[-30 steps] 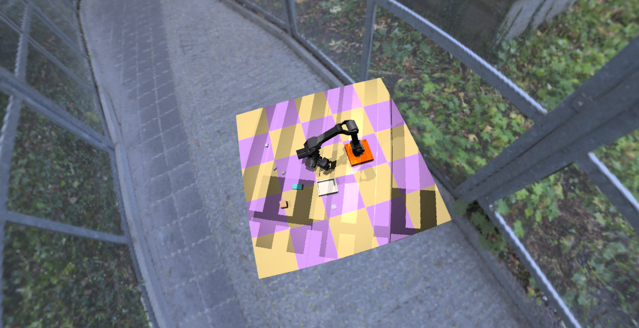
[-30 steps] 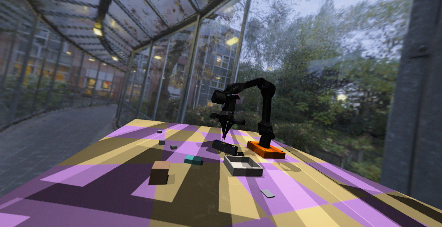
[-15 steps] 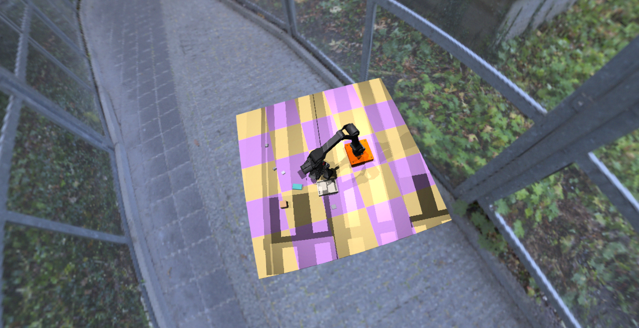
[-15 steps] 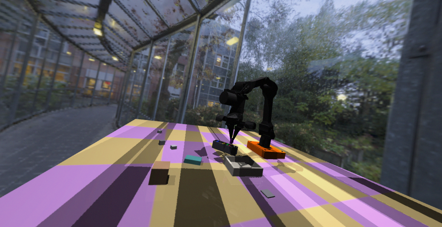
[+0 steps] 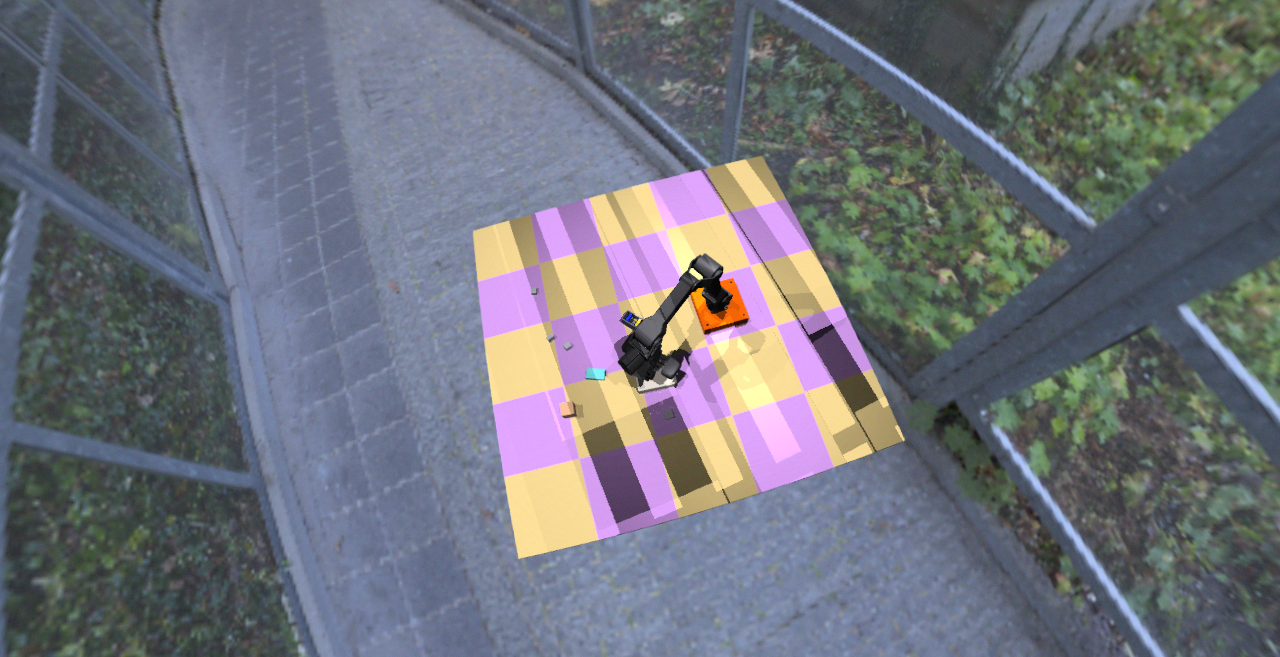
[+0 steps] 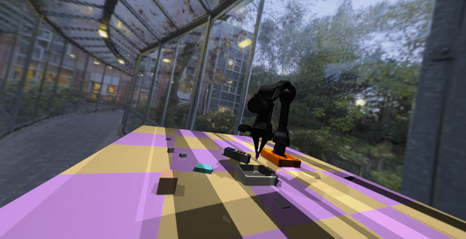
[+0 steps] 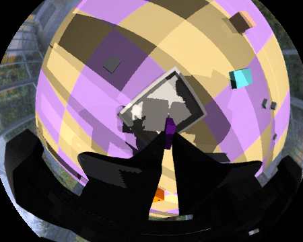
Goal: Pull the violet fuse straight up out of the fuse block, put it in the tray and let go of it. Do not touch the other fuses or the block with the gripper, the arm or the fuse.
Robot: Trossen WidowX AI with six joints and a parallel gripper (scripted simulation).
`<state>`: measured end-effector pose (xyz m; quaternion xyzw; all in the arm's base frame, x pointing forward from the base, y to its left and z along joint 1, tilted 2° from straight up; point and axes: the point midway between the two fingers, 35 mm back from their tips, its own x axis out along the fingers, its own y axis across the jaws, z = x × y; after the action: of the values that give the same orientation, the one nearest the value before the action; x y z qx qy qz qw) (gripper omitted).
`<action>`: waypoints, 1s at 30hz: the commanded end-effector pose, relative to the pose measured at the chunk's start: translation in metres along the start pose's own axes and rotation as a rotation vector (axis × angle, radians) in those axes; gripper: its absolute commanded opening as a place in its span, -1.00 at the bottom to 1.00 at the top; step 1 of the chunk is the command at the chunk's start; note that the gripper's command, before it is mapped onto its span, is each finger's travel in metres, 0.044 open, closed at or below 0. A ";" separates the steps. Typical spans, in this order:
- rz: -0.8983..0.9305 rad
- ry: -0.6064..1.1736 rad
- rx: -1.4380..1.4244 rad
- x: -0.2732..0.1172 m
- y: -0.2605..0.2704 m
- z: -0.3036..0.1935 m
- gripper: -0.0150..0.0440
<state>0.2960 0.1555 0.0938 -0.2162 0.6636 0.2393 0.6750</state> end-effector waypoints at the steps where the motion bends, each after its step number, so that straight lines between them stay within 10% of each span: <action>1: 0.005 0.001 0.010 0.000 0.005 0.002 -0.49; 30: 0.005 0.001 0.010 0.040 0.005 0.001 -0.49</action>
<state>0.2948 0.1614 0.0568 -0.2141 0.6647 0.2373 0.6753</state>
